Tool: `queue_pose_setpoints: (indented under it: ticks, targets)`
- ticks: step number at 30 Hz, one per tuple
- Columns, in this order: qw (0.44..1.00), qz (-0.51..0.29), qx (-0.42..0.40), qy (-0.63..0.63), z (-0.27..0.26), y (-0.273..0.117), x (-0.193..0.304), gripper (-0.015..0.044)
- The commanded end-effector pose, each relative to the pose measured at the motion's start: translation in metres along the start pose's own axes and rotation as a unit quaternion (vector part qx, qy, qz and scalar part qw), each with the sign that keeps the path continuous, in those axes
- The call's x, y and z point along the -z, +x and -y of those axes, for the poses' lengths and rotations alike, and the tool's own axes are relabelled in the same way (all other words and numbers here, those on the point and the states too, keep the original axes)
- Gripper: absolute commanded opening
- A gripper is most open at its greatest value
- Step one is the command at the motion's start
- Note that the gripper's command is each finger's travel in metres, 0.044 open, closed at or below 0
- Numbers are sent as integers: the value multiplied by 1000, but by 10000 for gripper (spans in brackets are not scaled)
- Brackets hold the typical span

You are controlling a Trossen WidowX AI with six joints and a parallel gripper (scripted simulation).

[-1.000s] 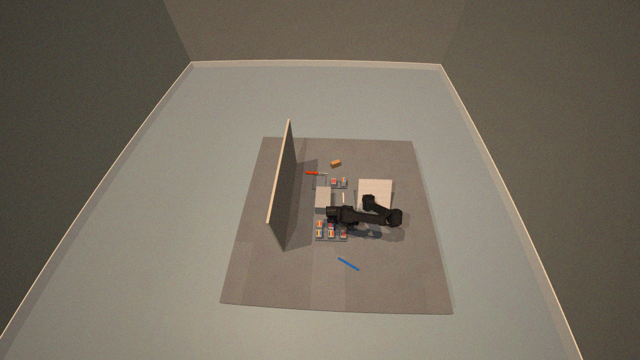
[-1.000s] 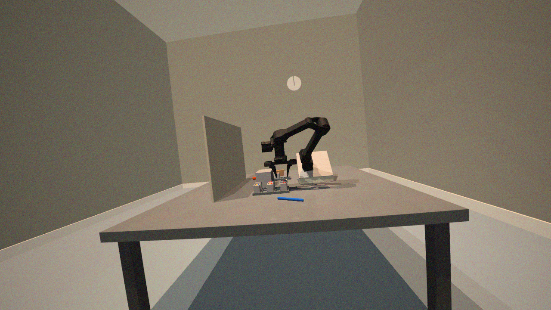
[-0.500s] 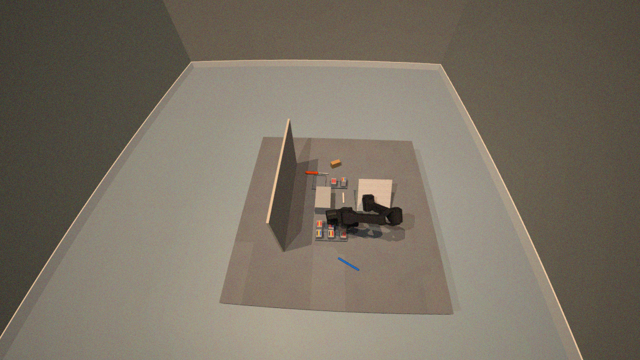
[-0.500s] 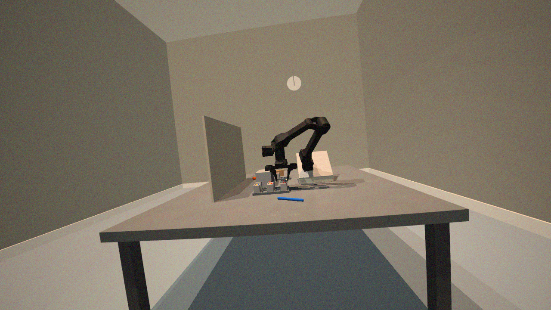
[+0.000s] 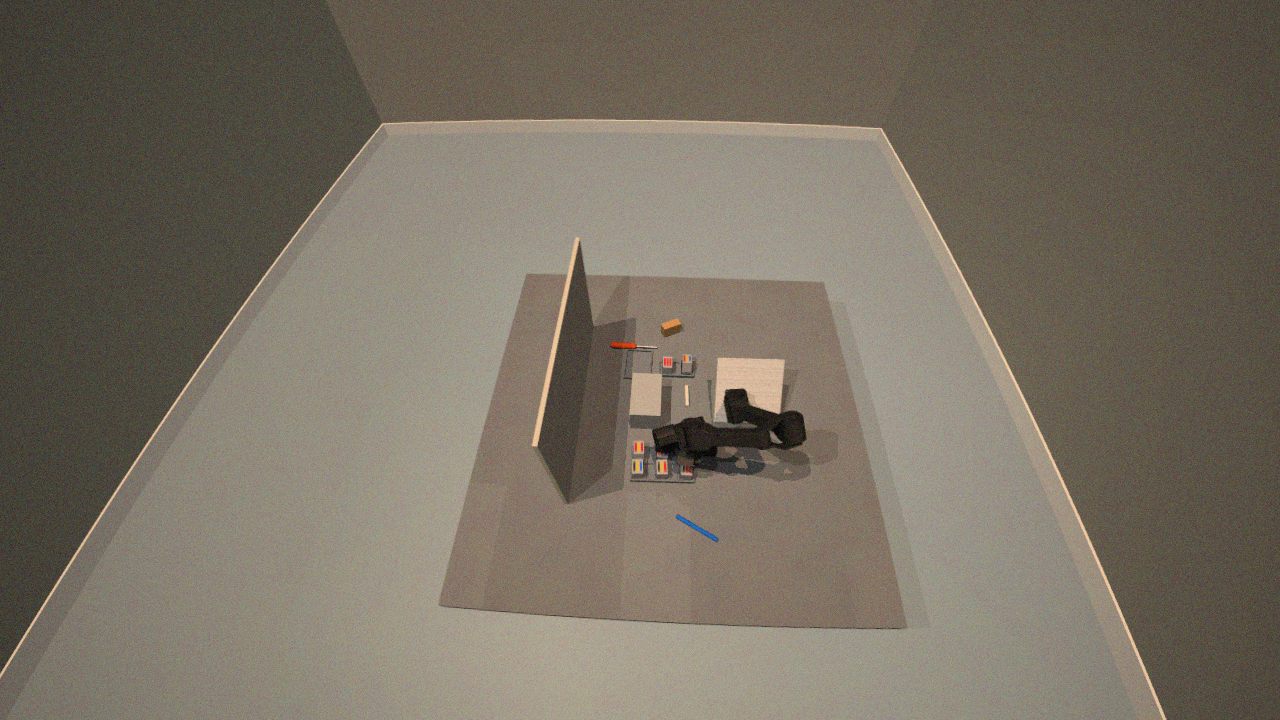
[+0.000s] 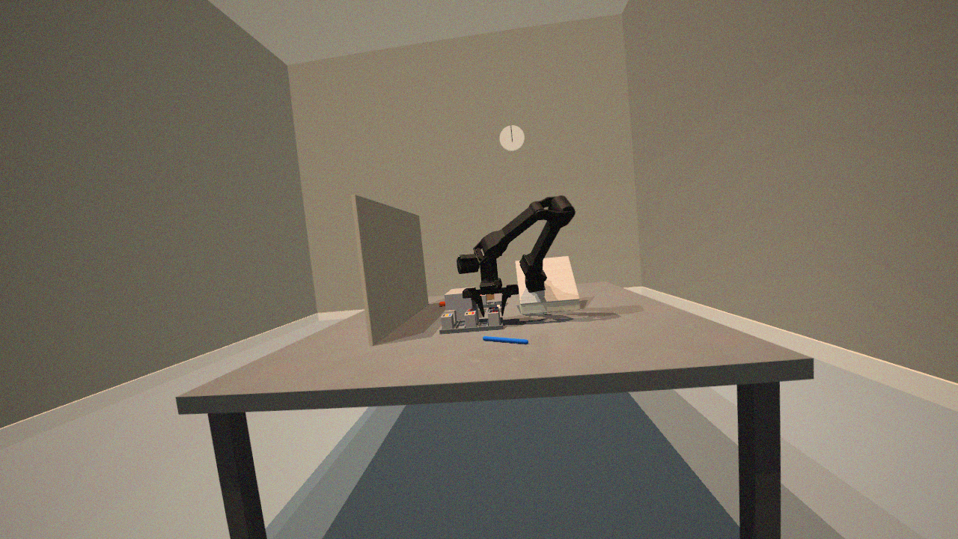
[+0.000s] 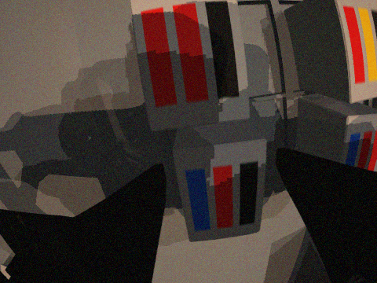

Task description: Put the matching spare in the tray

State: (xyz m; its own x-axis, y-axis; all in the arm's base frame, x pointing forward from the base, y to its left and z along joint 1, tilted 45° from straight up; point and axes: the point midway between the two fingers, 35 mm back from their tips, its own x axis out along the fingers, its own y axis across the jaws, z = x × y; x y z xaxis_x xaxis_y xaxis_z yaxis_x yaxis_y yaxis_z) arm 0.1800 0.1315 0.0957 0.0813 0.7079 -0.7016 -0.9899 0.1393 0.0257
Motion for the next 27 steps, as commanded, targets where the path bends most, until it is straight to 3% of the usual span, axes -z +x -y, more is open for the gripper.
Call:
queue_pose_setpoints:
  ticks: [1, 14, 20, 27]
  targets:
    - [1000, -2, -2, 2, -3, 7, 1, 300]
    - [1000, -1, -2, 2, -3, 8, 1, 300]
    - [1000, 2, -3, 1, -3, 7, 0, 142]
    - [1000, 2, -3, 1, -3, 7, 0, 96]
